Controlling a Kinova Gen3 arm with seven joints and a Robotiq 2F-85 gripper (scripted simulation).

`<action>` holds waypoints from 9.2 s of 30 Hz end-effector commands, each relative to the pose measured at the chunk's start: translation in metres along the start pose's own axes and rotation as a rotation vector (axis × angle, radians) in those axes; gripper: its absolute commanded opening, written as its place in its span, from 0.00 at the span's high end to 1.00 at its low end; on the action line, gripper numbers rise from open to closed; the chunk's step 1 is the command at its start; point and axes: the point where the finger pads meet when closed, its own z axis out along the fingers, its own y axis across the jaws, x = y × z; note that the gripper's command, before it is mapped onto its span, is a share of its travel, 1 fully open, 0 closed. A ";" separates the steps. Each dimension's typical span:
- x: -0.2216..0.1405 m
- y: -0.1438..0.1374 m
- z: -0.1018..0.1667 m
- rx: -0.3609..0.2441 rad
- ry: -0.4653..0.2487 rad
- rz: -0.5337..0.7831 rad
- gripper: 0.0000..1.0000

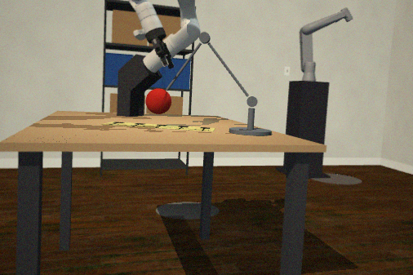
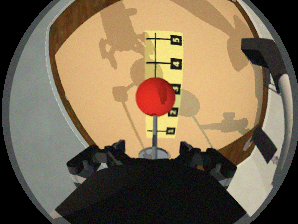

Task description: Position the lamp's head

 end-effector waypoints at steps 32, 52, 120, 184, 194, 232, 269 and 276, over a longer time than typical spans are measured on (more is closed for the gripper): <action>-0.003 0.003 0.052 -0.010 0.004 -0.004 0.00; -0.003 0.004 0.053 -0.012 0.003 -0.003 1.00; 0.073 0.001 0.035 -0.016 0.002 -0.007 1.00; 0.068 0.002 0.033 -0.028 -0.012 -0.009 0.00; 0.068 0.002 0.033 -0.028 -0.012 -0.009 0.00; 0.068 0.001 0.002 -0.028 -0.012 -0.009 0.00; 0.067 0.004 -0.088 -0.044 -0.022 -0.005 0.00; 0.067 0.005 -0.087 -0.047 -0.023 -0.004 0.00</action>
